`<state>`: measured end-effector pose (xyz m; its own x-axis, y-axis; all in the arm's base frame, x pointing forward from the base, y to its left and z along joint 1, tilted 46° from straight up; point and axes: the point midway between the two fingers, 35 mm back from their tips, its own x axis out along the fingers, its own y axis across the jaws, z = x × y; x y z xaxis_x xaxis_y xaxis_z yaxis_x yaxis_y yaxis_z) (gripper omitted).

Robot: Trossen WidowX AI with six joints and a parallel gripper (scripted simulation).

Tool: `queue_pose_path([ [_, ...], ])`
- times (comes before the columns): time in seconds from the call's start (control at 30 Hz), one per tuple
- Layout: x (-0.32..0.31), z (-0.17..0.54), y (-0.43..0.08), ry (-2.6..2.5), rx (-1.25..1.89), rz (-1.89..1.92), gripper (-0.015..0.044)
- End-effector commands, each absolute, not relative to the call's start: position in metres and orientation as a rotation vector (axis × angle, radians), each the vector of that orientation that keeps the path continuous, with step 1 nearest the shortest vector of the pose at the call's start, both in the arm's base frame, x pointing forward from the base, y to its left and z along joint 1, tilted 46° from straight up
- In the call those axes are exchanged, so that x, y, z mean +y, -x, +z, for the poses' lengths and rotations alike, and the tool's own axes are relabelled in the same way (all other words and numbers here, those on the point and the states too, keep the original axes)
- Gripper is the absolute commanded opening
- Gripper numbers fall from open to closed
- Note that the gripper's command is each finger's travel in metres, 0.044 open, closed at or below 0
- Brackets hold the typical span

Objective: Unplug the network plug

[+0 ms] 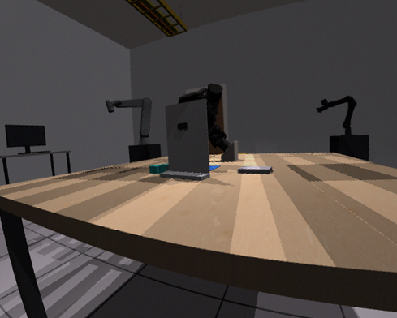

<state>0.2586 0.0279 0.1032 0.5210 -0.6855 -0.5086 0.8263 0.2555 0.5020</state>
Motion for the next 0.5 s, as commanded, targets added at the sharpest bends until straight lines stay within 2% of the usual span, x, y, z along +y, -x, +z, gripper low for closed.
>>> queue_pose_path([
  [0.0, 0.037, 0.111, -0.260, -0.818, 0.205, -1.035, 0.0156],
  [0.47, 0.064, 0.138, -0.262, -0.819, 0.203, -1.035, 0.0156],
])
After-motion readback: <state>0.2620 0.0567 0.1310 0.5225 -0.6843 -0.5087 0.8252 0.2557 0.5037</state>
